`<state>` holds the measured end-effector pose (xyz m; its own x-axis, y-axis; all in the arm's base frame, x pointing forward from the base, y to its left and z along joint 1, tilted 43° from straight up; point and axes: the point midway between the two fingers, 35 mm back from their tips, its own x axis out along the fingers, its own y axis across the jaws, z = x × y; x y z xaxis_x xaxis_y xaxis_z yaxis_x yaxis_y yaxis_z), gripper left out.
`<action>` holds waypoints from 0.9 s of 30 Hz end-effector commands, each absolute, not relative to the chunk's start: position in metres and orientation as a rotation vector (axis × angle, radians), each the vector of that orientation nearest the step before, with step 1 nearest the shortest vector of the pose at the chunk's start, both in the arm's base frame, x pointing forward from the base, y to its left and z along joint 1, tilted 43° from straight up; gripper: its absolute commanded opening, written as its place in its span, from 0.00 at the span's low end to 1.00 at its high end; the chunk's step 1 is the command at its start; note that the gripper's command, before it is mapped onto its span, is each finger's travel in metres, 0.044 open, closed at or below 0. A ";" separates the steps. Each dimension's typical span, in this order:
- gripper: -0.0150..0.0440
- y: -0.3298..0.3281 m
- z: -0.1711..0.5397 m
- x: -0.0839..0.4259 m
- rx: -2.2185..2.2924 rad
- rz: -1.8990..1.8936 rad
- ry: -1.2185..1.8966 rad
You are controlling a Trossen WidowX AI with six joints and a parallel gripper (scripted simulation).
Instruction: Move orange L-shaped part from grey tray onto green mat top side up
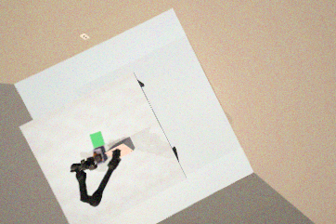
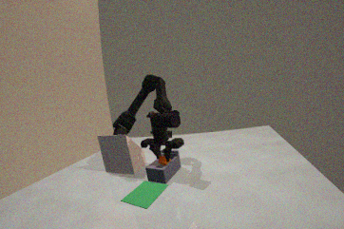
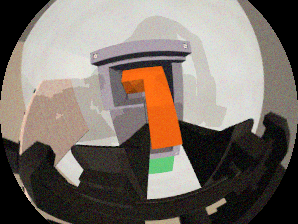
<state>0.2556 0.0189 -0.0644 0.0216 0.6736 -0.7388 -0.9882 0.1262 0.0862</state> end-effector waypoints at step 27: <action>0.25 0.007 -0.051 0.255 -0.532 1.388 0.743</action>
